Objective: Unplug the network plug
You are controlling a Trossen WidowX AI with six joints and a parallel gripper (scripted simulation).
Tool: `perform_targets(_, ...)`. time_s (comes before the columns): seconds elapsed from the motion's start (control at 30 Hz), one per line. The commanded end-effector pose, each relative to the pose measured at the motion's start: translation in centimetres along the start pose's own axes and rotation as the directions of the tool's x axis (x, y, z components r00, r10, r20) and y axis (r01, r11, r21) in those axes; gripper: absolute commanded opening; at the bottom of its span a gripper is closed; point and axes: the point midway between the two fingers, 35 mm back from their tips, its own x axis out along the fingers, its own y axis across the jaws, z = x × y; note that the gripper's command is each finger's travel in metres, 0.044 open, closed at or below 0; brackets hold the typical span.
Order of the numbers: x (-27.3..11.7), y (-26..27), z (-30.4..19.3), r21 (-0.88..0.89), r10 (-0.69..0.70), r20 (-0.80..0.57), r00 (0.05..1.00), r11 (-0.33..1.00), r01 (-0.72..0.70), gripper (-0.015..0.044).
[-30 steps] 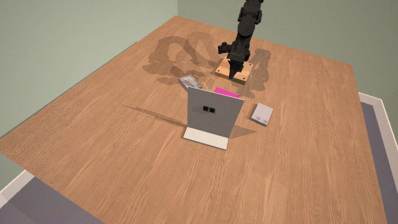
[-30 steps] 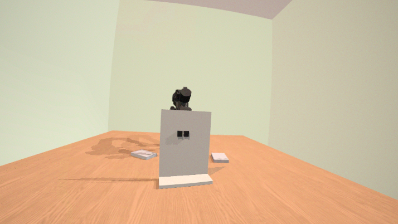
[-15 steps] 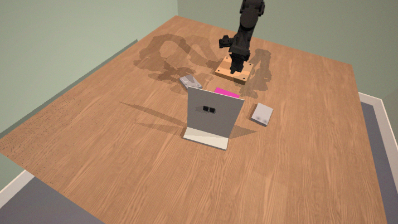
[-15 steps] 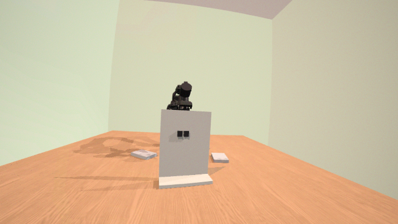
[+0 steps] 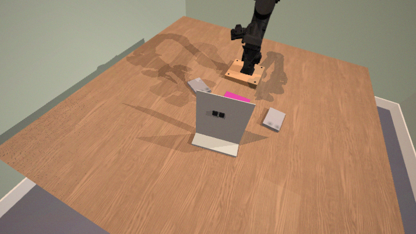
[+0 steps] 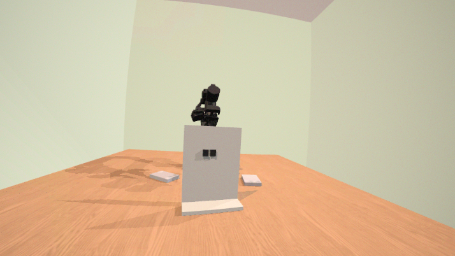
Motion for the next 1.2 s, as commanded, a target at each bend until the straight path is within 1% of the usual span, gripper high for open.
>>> perform_targets(0.0,-1.0,0.6,0.1,0.007,0.002,0.006,1.000,1.000,-0.003,0.0156)
perform_targets(0.4,-3.4,1.9,0.1,0.010,0.003,0.008,1.000,1.000,-0.003,0.0156)
perform_targets(0.77,-3.4,1.9,0.1,0.010,0.003,0.008,1.000,1.000,-0.003,0.0440)
perform_targets(1.17,-3.4,1.9,0.1,0.010,0.003,0.008,1.000,1.000,-0.003,0.0440)
